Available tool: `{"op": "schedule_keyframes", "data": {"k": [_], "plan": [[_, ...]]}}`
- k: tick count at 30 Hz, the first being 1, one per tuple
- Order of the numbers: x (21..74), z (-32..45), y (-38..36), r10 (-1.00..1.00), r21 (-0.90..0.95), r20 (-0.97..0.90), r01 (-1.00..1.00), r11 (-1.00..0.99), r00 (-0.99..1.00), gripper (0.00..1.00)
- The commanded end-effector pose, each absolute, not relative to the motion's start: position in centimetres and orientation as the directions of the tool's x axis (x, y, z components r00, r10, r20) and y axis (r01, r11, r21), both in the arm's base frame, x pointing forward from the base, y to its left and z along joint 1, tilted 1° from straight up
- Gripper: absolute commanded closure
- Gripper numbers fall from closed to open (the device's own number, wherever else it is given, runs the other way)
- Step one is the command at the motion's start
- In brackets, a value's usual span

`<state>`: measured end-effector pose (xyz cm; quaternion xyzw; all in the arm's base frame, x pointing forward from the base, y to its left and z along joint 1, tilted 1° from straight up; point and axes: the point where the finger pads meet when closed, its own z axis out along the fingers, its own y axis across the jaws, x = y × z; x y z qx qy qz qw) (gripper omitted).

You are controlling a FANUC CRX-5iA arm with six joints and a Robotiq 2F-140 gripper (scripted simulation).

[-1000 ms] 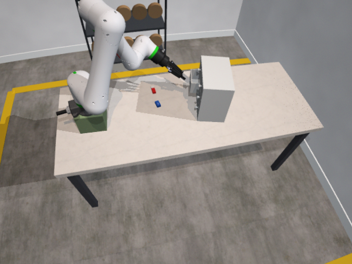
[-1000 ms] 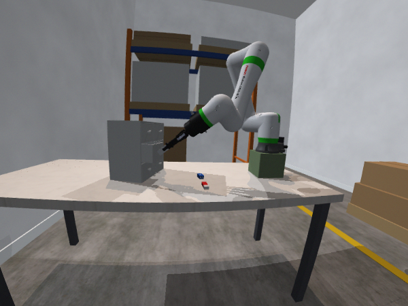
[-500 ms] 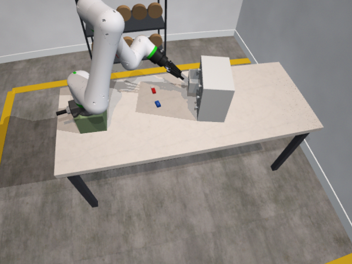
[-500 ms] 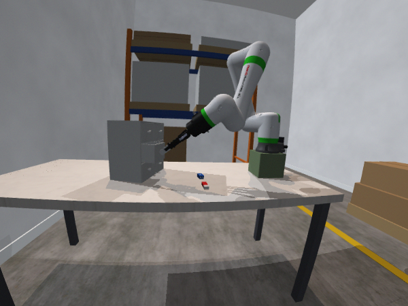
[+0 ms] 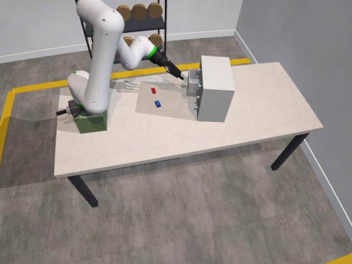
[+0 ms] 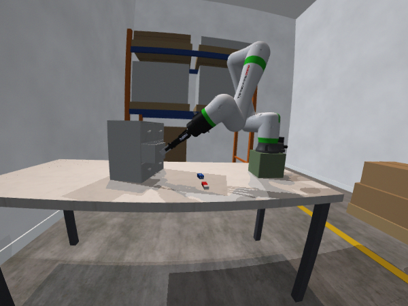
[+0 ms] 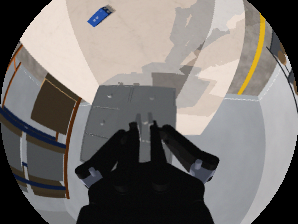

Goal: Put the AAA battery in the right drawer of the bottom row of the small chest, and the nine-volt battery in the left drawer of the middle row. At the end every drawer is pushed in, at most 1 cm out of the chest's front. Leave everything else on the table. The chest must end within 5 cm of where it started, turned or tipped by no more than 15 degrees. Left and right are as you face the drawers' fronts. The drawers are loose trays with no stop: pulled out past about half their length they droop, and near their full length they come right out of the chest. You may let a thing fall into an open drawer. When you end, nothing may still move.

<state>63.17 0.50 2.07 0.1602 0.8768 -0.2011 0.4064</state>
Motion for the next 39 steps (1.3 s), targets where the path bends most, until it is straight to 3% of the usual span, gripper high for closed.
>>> {"op": "schedule_keyframes", "data": {"k": [1, 9, 20, 31, 39], "plan": [[63.2, 2.0, 0.5, 0.129, -0.06, -0.908, 0.43, 0.901, -0.398, 0.92], [63.2, 2.0, 0.5, 0.129, -0.06, -0.908, 0.43, 0.901, -0.398, 0.92], [63.2, 2.0, 0.5, 0.129, -0.06, -0.908, 0.43, 0.901, -0.398, 0.8], [62.8, 2.0, 0.7, 0.129, -0.061, -0.908, 0.43, 0.901, -0.398, 0.8], [59.5, 2.0, 2.1, 0.128, -0.064, -0.905, 0.429, 0.901, -0.405, 0.8]]}}
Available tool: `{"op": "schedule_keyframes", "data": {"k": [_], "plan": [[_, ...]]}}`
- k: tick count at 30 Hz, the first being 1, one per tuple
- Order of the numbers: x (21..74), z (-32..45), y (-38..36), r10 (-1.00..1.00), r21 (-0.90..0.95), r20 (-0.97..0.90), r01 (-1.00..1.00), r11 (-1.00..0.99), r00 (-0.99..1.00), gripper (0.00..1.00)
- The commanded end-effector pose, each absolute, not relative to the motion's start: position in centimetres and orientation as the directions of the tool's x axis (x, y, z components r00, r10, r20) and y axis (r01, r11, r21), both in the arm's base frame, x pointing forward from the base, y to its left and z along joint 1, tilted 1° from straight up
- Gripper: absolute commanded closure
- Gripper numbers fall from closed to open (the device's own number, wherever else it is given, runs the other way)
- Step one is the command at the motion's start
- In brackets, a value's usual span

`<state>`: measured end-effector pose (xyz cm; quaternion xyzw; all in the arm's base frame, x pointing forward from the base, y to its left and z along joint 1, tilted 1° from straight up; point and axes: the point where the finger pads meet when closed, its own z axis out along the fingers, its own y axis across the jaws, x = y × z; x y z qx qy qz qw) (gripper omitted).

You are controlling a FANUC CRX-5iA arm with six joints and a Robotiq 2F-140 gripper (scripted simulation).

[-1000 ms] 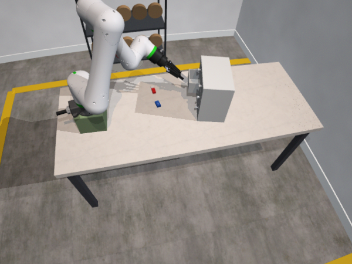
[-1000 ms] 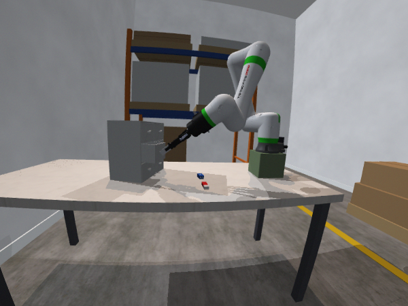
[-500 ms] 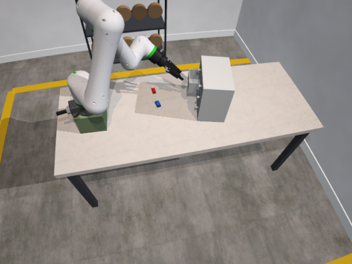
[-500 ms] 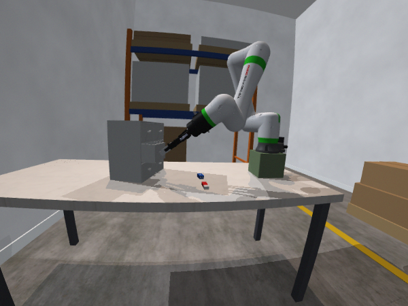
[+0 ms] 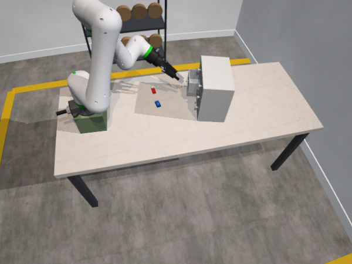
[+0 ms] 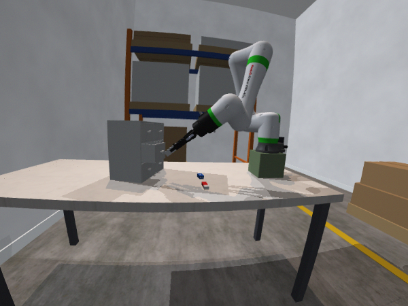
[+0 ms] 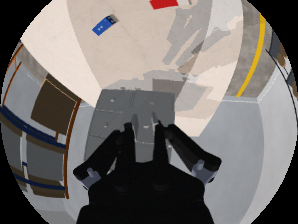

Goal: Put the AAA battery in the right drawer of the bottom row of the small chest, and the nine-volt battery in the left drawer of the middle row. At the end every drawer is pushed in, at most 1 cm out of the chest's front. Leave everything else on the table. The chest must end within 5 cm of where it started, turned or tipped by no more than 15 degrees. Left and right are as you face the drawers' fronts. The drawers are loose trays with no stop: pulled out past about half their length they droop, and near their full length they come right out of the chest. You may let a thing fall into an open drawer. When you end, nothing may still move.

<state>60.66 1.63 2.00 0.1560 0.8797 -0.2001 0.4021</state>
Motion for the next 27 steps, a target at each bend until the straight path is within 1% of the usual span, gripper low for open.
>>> {"op": "schedule_keyframes", "data": {"k": [1, 12, 21, 27], "plan": [[59.2, 2.0, 2.3, 0.128, -0.065, -0.905, 0.428, 0.901, -0.406, 0.8], [58.2, 2.1, 2.7, 0.127, -0.068, -0.902, 0.427, 0.902, -0.412, 0.8], [54.6, 3.7, 4.3, 0.128, -0.062, -0.906, 0.423, 0.904, -0.404, 0.8], [54.0, 3.9, 4.6, 0.128, -0.055, -0.909, 0.42, 0.906, -0.396, 0.8]]}}
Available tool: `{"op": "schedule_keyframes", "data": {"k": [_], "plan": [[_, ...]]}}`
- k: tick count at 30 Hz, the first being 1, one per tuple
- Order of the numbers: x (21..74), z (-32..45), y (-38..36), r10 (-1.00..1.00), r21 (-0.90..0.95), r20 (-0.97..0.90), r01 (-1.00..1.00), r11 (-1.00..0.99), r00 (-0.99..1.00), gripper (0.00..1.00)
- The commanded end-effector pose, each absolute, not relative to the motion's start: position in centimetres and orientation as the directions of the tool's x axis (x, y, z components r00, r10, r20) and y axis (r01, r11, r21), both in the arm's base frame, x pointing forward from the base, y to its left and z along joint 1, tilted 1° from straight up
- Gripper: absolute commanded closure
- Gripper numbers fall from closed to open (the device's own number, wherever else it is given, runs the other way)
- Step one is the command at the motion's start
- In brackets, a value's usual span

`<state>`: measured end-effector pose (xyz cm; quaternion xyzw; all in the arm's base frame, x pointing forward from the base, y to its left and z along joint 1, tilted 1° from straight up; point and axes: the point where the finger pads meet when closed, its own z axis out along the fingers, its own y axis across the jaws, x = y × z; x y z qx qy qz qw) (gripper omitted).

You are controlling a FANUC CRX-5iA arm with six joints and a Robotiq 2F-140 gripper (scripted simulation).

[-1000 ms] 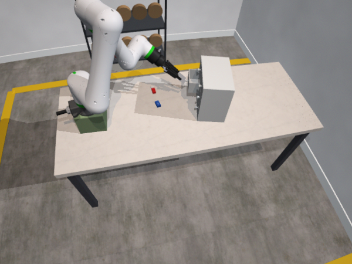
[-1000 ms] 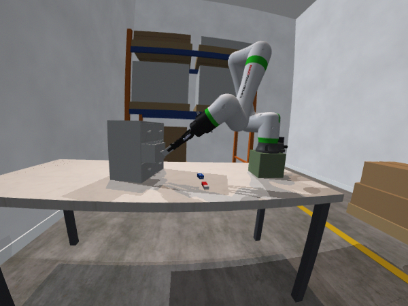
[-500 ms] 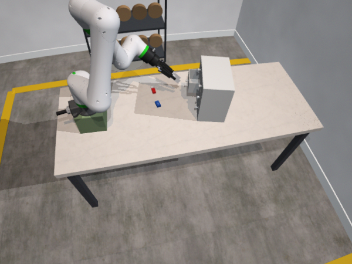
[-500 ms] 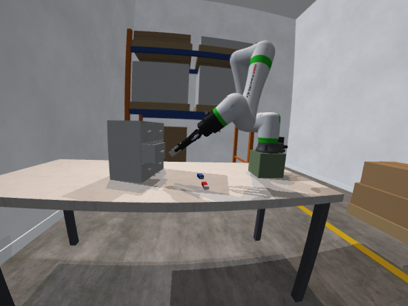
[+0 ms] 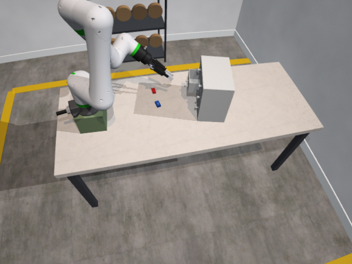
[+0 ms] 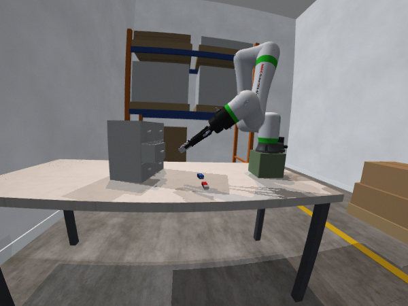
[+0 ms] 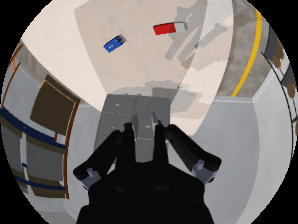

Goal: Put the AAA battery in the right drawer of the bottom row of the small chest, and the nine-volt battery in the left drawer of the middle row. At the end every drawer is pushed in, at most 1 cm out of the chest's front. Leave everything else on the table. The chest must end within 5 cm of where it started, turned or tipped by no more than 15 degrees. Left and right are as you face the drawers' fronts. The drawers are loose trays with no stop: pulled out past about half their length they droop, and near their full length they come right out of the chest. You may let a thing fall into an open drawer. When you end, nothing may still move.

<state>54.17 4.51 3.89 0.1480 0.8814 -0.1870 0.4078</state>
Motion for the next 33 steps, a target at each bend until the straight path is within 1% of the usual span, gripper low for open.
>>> {"op": "schedule_keyframes", "data": {"k": [1, 16, 23, 33], "plan": [[54.0, 3.9, 4.6, 0.128, -0.055, -0.91, 0.42, 0.906, -0.395, 0.8], [53.8, 4.2, 4.7, 0.143, -0.039, -0.908, 0.419, 0.907, -0.395, 0.8], [53.2, 4.7, 4.9, 0.177, -0.003, -0.901, 0.413, 0.911, -0.396, 0.8], [52.3, 5.6, 5.3, 0.218, 0.0, -0.85, 0.413, 0.911, -0.48, 0.8]]}}
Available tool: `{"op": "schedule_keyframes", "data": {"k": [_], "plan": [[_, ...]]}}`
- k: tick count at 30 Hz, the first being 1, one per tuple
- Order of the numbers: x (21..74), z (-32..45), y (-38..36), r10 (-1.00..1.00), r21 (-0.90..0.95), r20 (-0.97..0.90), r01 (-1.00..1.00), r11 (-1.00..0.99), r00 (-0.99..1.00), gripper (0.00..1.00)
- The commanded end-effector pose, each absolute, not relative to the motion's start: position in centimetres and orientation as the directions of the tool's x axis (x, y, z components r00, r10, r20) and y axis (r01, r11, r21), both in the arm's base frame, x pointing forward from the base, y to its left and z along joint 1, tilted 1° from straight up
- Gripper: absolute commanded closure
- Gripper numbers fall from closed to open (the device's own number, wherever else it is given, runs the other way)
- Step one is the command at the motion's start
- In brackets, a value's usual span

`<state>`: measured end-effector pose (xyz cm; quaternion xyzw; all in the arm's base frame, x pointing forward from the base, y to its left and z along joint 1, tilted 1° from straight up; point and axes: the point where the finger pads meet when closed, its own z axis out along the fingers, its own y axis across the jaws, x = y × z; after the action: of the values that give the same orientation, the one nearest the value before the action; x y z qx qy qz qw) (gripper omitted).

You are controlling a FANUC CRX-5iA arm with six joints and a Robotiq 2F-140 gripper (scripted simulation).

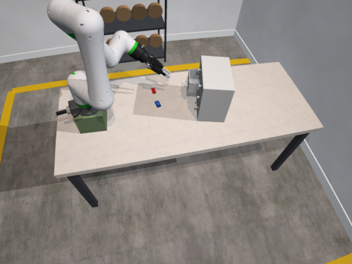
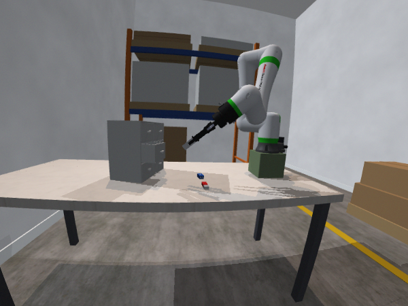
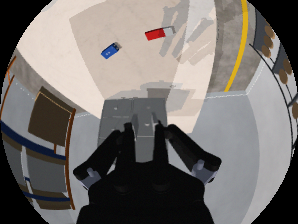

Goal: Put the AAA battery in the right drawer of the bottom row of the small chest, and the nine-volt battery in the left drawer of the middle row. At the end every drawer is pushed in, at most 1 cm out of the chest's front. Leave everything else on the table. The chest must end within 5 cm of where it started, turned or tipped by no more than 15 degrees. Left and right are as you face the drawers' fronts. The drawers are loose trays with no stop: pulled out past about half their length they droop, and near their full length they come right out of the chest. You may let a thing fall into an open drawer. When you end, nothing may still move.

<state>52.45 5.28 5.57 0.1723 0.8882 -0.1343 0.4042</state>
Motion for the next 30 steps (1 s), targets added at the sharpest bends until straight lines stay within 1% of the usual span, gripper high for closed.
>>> {"op": "schedule_keyframes", "data": {"k": [1, 19, 25, 30], "plan": [[52.2, 5.7, 5.4, 0.223, 0.001, -0.842, 0.413, 0.911, -0.492, 0.8], [50.2, 8.0, 6.3, 0.308, 0.001, -0.666, 0.412, 0.911, -0.679, 0.8], [49.1, 9.1, 6.8, 0.342, 0.002, -0.561, 0.412, 0.911, -0.754, 0.8], [47.9, 10.4, 7.3, 0.374, 0.001, -0.421, 0.412, 0.911, -0.826, 0.8]]}}
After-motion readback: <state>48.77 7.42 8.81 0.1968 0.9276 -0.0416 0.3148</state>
